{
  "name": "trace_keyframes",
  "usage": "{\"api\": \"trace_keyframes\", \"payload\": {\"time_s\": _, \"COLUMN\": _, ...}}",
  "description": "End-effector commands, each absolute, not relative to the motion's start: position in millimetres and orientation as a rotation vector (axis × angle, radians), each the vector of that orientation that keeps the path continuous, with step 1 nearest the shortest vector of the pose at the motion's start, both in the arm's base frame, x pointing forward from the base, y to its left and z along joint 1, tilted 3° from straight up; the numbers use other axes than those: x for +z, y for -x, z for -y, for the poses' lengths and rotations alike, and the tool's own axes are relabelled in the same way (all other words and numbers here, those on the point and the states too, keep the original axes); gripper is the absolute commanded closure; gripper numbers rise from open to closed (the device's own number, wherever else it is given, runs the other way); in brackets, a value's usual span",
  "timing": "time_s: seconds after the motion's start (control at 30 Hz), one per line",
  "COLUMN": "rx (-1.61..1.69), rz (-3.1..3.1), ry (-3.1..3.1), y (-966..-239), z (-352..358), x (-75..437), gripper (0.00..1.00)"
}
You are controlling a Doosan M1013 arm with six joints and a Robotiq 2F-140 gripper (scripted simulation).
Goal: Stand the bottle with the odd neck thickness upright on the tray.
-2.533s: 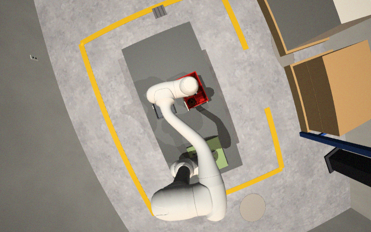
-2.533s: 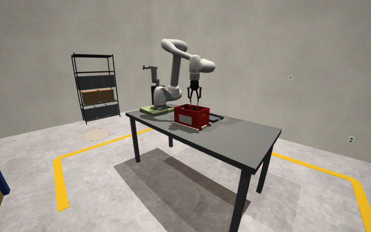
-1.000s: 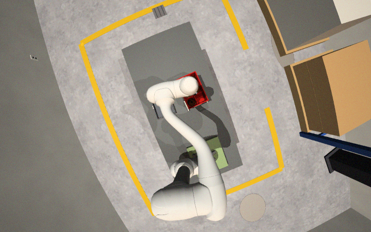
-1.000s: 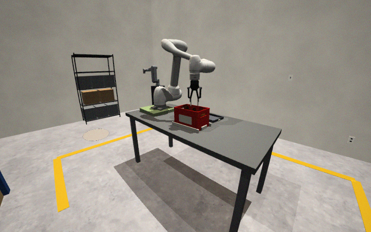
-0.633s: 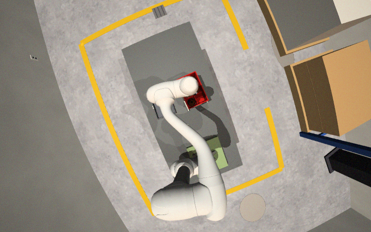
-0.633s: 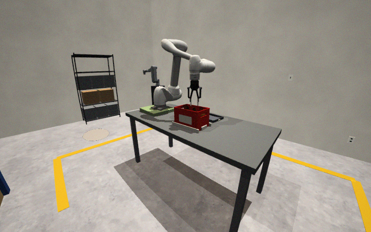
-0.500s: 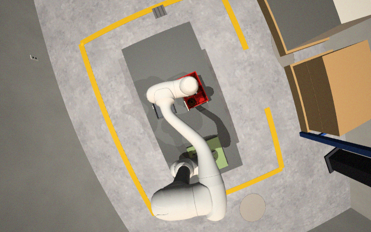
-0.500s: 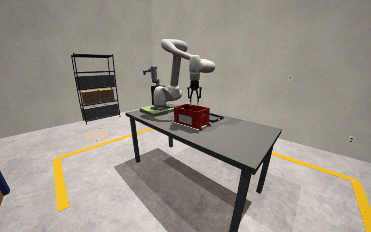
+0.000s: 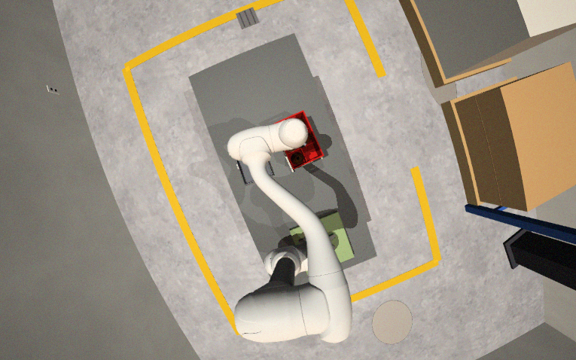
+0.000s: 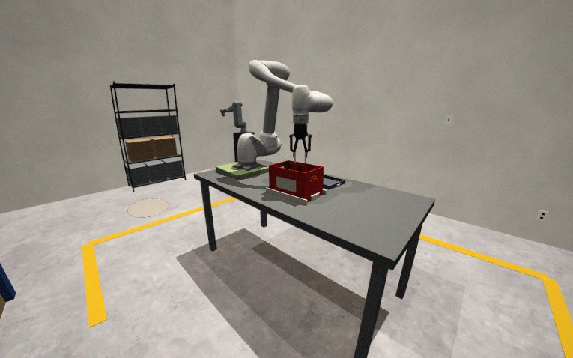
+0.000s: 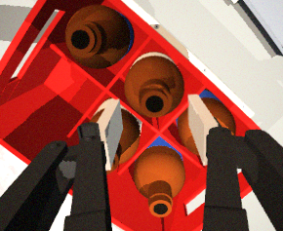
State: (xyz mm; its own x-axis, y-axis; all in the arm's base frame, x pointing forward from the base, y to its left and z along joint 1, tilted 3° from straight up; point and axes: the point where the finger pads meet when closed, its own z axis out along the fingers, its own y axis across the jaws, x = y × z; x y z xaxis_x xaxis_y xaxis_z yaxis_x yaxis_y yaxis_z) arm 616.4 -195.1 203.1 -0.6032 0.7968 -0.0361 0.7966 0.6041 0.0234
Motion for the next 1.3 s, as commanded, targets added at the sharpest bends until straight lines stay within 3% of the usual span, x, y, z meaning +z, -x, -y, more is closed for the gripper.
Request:
{"api": "trace_keyframes", "payload": {"time_s": 0.0, "rx": 0.006, "rz": -2.772, "ry": -1.380, "y": -619.7, "z": 195.1, "x": 201.1, "gripper": 0.62}}
{"api": "trace_keyframes", "payload": {"time_s": 1.27, "rx": 0.006, "rz": -2.772, "ry": -1.380, "y": -621.0, "z": 195.6, "x": 171.4, "gripper": 0.62}}
